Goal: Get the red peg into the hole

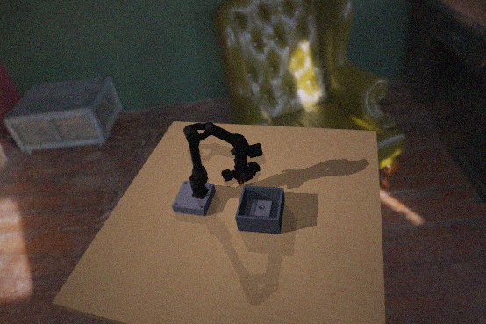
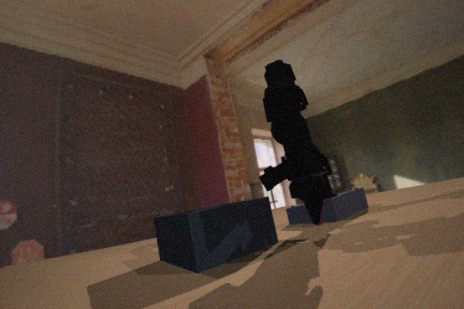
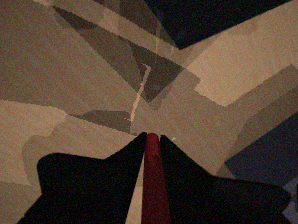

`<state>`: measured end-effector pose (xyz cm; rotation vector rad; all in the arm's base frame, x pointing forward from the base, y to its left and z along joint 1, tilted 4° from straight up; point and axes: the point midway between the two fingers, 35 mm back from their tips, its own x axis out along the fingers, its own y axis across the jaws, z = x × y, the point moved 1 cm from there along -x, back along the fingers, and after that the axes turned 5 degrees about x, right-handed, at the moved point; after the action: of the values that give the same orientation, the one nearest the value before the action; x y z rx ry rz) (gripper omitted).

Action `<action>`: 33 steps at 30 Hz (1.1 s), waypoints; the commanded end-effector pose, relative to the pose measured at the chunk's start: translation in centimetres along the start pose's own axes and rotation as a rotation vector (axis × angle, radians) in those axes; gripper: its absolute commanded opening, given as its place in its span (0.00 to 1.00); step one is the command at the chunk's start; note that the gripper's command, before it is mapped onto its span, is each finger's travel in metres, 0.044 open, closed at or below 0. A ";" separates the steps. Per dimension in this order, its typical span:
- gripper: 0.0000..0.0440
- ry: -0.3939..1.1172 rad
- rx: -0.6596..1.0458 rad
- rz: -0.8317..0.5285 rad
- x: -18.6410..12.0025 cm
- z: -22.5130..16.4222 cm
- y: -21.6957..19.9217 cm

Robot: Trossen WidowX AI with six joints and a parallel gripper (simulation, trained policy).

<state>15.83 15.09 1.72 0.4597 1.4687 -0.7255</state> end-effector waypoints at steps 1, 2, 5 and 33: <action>0.00 -0.020 -0.001 0.027 -1.5 0.6 0.4; 0.00 -0.026 -0.001 0.031 -1.9 0.7 0.5; 0.00 -0.044 0.004 0.045 -3.2 1.3 0.6; 0.00 -0.180 0.273 0.141 -10.5 11.8 1.5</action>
<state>25.01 10.31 12.47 0.6711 1.1814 -0.8308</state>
